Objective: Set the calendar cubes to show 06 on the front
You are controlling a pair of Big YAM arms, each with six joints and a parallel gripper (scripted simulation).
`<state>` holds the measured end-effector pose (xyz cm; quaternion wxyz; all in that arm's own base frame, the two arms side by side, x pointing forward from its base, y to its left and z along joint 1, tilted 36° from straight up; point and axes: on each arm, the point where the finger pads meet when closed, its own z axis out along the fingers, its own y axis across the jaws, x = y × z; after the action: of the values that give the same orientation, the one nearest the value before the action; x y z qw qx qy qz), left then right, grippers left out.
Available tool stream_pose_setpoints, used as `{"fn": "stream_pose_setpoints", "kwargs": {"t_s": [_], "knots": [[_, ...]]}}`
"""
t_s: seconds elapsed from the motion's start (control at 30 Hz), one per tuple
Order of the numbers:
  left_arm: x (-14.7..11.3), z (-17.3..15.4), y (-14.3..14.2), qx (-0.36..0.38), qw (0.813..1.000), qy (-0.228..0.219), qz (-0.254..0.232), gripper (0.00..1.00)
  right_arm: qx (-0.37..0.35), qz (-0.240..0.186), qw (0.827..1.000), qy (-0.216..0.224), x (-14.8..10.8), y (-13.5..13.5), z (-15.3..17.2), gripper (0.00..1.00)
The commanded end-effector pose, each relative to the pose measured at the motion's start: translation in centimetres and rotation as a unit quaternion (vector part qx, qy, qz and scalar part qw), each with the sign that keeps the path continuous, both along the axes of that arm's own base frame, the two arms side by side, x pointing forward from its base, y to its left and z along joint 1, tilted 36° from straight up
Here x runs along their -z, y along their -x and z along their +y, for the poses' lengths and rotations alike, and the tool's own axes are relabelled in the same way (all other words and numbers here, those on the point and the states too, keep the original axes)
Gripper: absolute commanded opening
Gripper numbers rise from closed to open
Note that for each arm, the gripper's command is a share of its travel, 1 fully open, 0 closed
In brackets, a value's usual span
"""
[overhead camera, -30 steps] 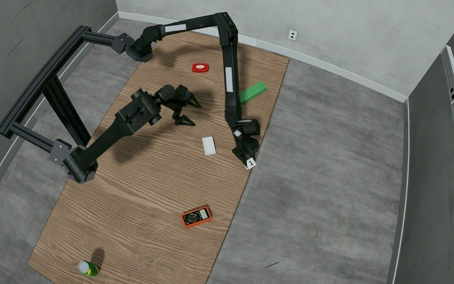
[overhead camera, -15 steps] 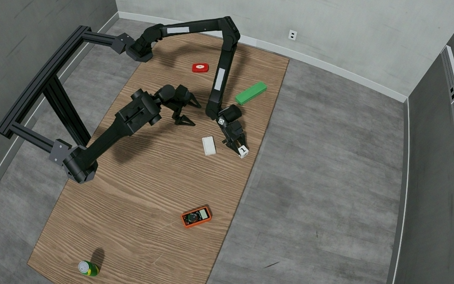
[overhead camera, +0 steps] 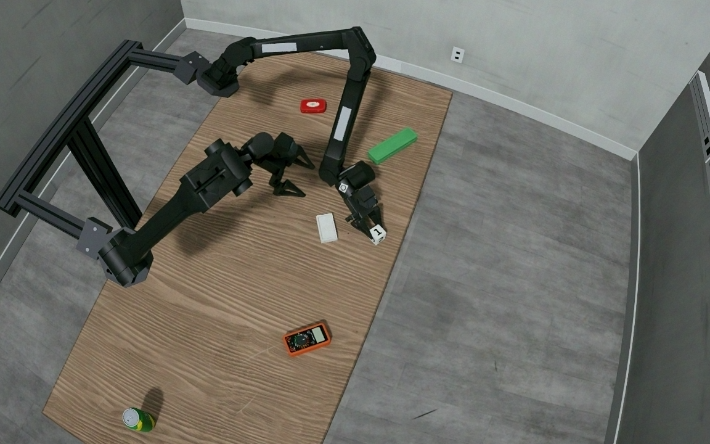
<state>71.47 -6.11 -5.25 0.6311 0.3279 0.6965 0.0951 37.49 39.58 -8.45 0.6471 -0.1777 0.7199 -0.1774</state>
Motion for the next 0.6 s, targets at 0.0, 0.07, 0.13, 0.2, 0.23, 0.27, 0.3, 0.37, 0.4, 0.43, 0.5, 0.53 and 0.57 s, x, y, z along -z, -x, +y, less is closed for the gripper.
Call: {"fn": "stream_pose_setpoints", "kwargs": {"t_s": [0.0, 0.07, 0.13, 0.2, 0.23, 0.27, 0.3, 0.37, 0.4, 0.43, 0.5, 0.53, 0.57], "knots": [[-1.7, -0.8, -1.0, 0.006, 1.0, 0.0, -0.011, 0.35, -0.001, -0.01, 1.0, -0.02, -0.9, -0.3, 0.8, 1.0], [-2.0, -0.1, -1.2, 0.003, 1.0, 0.0, -0.022, 0.35, -0.001, -0.01, 1.0, -0.02, -0.9, -0.3, 0.8, 1.0], [-0.4, 0.6, -0.9, -0.001, 1.0, -0.001, -0.014, 0.35, -0.001, -0.01, 1.0, -0.02, -0.9, -0.3, 0.8, 1.0], [-0.3, 0.8, -0.9, -0.003, 1.0, -0.001, -0.014, 0.35, -0.001, -0.01, 1.0, -0.02, -0.9, -0.3, 0.8, 1.0], [-0.3, 0.8, -0.9, -0.003, 1.0, -0.001, -0.014, 0.35, -0.001, -0.01, 1.0, -0.02, -0.9, -0.3, 0.8, 1.0], [-0.2, 1.0, -0.9, -0.004, 1.0, -0.001, -0.014, 0.35, -0.001, -0.01, 1.0, -0.02, -0.9, -0.3, 0.8, 1.0], [-0.2, 1.1, -0.9, -0.004, 1.0, -0.001, -0.014, 0.35, -0.001, -0.01, 1.0, -0.02, -0.9, -0.3, 0.8, 1.0], [-0.1, 1.1, -0.9, -0.004, 1.0, -0.002, -0.014, 0.35, -0.001, -0.01, 1.0, -0.02, -0.9, -0.3, 0.8, 1.0], [0.0, 1.1, -0.9, -0.004, 1.0, -0.002, -0.014, 0.35, -0.001, -0.01, 1.0, -0.02, -0.9, -0.3, 0.8, 1.0], [0.0, 1.2, -0.9, -0.004, 1.0, -0.002, -0.014, 0.35, -0.001, -0.01, 1.0, -0.02, -0.9, -0.3, 0.8, 1.0], [0.0, 1.2, -0.9, -0.004, 1.0, -0.002, -0.014, 0.35, -0.001, -0.01, 1.0, -0.02, -0.9, -0.3, 0.8, 1.0], [-0.5, 1.2, -1.1, -0.004, 1.0, -0.002, -0.019, 0.35, -0.001, -0.01, 1.0, -0.02, -0.9, -0.3, 0.8, 1.0], [-1.1, 1.2, -1.2, -0.004, 1.0, -0.002, -0.023, 0.35, -0.001, -0.01, 1.0, -0.02, -0.9, -0.3, 0.8, 1.0]]}}
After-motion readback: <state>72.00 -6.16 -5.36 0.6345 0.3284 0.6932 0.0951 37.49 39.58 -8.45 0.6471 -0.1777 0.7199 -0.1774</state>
